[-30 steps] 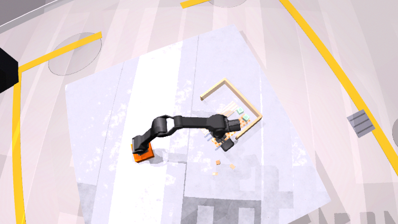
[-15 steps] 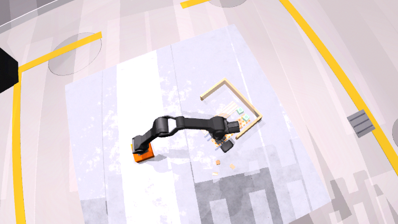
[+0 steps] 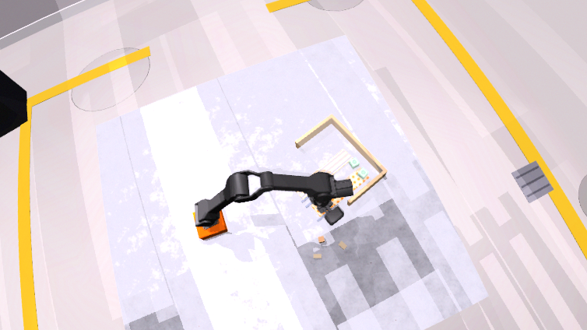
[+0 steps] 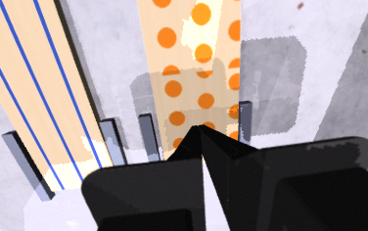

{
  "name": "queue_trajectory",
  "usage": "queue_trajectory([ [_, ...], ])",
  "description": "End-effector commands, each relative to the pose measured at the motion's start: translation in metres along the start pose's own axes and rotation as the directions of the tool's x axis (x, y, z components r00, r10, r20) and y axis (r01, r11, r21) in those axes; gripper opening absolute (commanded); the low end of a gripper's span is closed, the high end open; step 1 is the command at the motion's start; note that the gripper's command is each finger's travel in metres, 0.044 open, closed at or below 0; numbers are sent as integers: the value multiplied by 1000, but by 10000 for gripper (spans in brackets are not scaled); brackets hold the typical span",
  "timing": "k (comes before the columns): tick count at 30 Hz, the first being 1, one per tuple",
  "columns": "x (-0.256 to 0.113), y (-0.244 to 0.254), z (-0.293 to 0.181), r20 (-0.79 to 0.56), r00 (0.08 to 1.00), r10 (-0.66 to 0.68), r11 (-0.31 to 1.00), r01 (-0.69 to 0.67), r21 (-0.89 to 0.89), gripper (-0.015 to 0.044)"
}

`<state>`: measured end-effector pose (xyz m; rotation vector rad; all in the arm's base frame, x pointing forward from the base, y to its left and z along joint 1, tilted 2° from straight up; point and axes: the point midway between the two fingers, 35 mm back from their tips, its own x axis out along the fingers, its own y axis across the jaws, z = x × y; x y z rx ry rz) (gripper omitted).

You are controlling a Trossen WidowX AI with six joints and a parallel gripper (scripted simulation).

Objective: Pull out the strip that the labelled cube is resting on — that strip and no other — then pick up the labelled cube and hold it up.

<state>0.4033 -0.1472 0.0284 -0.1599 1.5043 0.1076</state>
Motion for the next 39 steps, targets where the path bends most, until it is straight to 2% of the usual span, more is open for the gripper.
queue_trajectory([
  [1,0,-1,0,-1,1000,-5,1000,5,-3,0],
  [39,4,-1,0,-1,1000,-5,1000,5,-3,0],
])
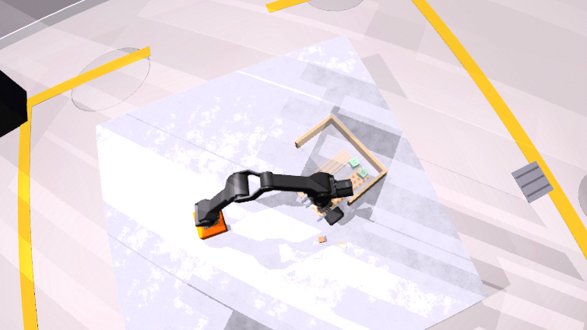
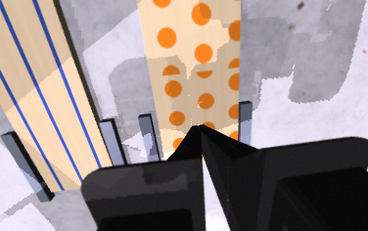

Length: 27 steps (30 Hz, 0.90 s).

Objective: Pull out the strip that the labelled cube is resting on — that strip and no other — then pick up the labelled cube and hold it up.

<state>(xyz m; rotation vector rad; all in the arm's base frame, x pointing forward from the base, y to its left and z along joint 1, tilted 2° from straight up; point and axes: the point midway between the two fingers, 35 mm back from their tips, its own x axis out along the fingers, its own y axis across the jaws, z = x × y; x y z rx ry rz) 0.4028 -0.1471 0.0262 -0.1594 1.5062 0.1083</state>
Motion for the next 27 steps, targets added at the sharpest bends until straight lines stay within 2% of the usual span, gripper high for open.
queue_trajectory([
  [1,2,-1,0,1,1000,-6,1000,6,-3,0],
  [27,3,-1,-28,-2,1000,-6,1000,6,-3,0],
])
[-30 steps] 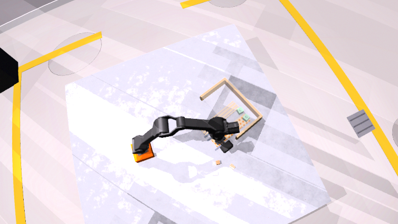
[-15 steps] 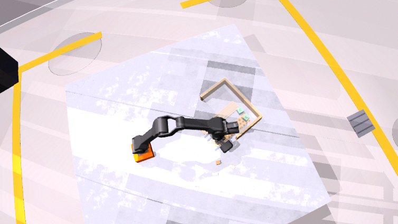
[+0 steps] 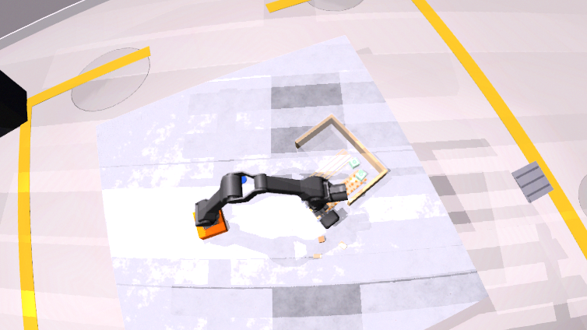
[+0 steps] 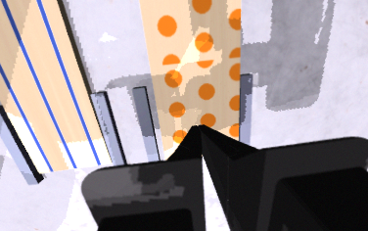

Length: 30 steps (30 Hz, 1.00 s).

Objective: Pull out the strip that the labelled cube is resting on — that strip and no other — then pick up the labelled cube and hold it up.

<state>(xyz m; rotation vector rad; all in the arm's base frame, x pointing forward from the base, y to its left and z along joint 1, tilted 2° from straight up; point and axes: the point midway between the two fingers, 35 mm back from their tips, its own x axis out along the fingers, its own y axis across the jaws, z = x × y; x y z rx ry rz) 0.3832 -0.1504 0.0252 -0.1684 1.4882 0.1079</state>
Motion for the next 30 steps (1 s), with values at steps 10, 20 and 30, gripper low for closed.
queue_trajectory([
  [10,-5,-2,4,-18,1000,1,1000,-1,3,0],
  [20,-3,-3,-2,-18,1000,1,1000,-1,3,0],
  [30,1,-3,-17,-20,1000,1,1000,-1,3,0],
])
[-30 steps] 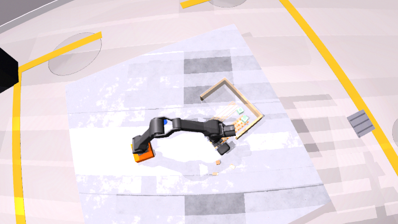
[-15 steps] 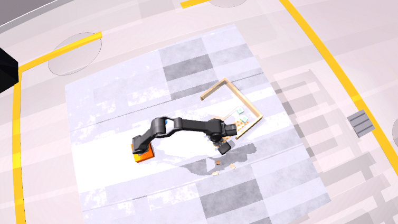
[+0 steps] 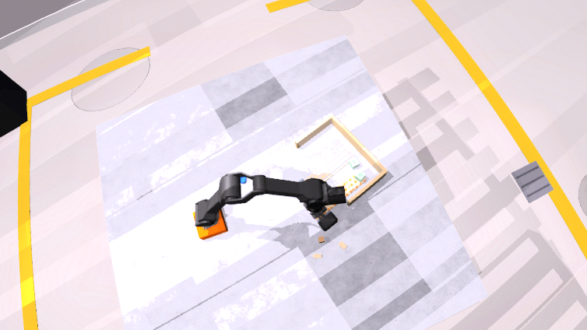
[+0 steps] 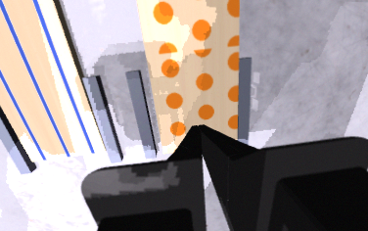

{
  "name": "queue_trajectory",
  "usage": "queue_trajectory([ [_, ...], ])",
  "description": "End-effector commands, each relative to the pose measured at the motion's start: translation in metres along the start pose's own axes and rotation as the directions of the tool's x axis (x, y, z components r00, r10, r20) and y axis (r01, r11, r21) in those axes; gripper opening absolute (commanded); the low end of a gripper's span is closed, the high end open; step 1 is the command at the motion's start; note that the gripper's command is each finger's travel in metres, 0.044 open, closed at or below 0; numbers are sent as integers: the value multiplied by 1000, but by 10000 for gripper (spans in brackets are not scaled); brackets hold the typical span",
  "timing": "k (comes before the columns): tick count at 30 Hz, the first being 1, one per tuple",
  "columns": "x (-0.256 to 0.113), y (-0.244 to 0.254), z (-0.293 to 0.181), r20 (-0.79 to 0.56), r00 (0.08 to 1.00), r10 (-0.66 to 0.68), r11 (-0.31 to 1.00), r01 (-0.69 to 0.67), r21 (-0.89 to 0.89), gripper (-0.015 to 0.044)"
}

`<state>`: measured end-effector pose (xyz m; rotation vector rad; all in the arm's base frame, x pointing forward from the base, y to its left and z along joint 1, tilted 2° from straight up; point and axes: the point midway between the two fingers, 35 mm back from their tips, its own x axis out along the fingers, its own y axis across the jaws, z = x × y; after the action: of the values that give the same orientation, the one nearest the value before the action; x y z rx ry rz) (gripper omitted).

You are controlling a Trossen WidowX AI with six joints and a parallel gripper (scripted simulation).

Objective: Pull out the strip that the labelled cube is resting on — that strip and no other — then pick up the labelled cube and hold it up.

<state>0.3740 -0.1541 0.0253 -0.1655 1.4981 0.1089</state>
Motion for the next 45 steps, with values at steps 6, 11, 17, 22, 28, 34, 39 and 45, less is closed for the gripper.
queue_trajectory([
  [6,4,-1,-17,-11,1000,-2,1000,2,1,0],
  [11,5,-1,-25,-12,1000,-2,1000,2,1,0],
  [17,5,-1,-34,-13,1000,-2,1000,2,1,0],
  [22,6,-1,-41,-14,1000,-2,1000,2,1,0],
  [28,6,-2,-50,-15,1000,-2,1000,2,1,0],
  [34,6,-2,-59,-15,1000,-2,1000,2,1,0],
  [39,7,-2,-67,-16,1000,-2,1000,2,1,0],
  [45,7,-2,-76,-17,1000,-2,1000,2,1,0],
])
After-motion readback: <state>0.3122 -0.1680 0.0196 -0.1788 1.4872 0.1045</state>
